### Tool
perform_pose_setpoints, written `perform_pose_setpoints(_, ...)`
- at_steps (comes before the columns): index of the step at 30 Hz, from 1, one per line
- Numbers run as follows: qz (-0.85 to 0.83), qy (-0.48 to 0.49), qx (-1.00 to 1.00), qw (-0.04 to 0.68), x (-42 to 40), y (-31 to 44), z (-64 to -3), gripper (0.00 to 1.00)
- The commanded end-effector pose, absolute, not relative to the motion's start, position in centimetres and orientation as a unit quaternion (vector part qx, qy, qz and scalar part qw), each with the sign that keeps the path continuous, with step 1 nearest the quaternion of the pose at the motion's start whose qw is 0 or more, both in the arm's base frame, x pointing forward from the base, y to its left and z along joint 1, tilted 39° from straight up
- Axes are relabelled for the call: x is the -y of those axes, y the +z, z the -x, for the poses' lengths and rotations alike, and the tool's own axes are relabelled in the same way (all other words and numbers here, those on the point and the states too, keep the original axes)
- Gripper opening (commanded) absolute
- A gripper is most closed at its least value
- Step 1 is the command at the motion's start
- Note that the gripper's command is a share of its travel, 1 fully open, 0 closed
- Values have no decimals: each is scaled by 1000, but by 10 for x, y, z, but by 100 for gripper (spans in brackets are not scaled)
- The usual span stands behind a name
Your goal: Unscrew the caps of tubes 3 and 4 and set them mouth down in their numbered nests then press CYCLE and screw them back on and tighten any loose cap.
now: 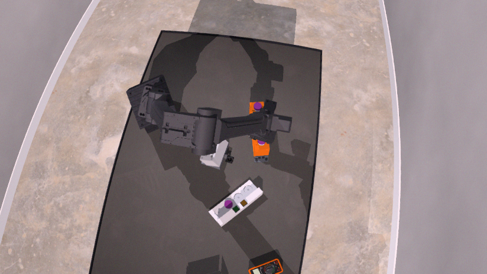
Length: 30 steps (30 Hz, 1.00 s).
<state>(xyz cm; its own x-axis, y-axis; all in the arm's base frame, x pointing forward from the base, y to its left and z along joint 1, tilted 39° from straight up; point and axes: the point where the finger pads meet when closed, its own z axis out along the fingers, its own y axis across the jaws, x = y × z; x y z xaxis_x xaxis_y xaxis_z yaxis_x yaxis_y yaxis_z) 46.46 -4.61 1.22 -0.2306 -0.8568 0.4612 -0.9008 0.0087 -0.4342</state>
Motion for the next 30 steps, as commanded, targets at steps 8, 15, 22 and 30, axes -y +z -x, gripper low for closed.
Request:
perform_pose_setpoints(8, -405, 328, 853, -43, 51, 4, -461, 49)
perform_pose_setpoints(15, -259, 316, 907, -97, 51, 4, -461, 49)
perform_pose_setpoints(22, -143, 301, 933, -136, 51, 4, -461, 49)
perform_pose_setpoints(30, 14, 275, 944, -184, 51, 4, -461, 49)
